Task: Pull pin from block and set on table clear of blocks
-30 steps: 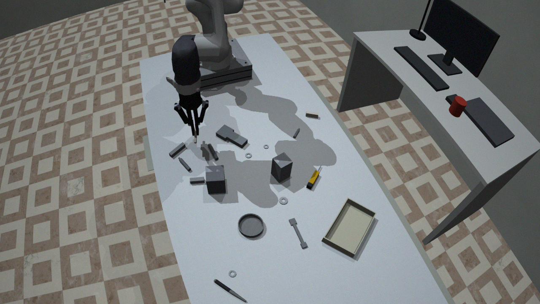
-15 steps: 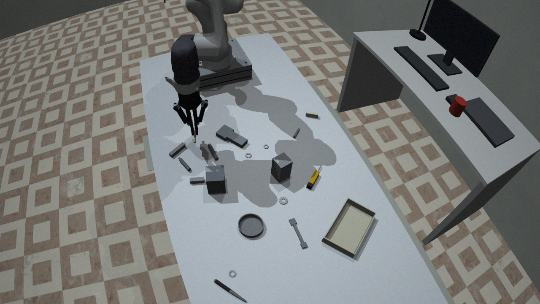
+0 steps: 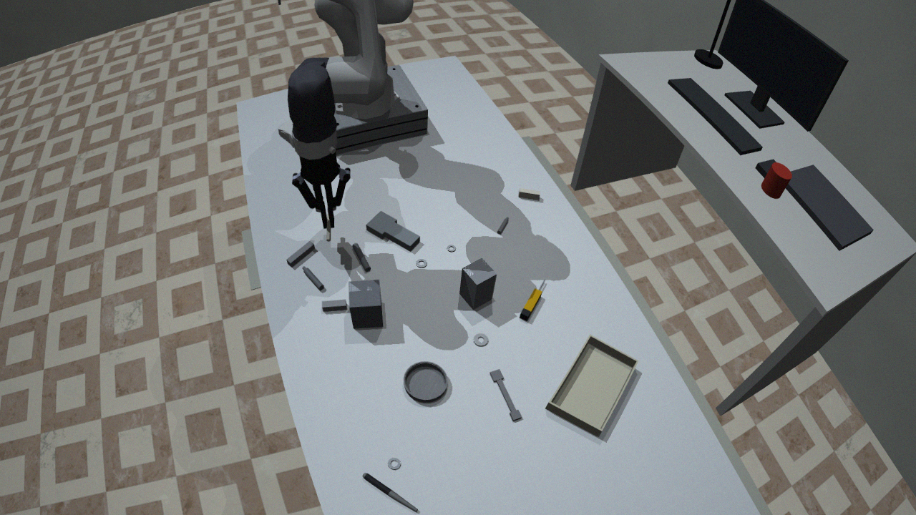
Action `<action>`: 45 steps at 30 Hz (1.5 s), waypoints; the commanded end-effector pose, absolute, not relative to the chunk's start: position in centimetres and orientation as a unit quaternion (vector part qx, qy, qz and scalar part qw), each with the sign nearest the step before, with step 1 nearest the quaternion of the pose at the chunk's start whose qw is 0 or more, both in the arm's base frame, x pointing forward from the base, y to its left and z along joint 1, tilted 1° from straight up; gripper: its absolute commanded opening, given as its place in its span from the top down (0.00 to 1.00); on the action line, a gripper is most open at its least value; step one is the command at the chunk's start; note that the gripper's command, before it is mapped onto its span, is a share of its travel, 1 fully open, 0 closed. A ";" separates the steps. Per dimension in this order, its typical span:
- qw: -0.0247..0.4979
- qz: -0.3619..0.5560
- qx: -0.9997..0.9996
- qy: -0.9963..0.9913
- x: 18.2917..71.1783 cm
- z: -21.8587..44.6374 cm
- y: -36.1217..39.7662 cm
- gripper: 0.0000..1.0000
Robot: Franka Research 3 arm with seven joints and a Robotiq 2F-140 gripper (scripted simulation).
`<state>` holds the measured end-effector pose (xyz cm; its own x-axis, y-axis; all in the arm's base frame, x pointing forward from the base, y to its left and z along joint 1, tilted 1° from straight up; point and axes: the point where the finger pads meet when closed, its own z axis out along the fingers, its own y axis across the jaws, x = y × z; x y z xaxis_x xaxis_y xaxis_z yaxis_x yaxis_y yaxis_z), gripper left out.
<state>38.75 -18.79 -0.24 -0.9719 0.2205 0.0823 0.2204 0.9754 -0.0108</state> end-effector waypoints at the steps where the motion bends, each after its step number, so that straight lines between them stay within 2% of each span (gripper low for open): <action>1: 0.039 0.000 -0.109 -0.993 38.8 -0.4 -18.9 0.90; 45: 0.038 -0.001 -0.116 -0.993 38.9 -3.1 -18.8 0.90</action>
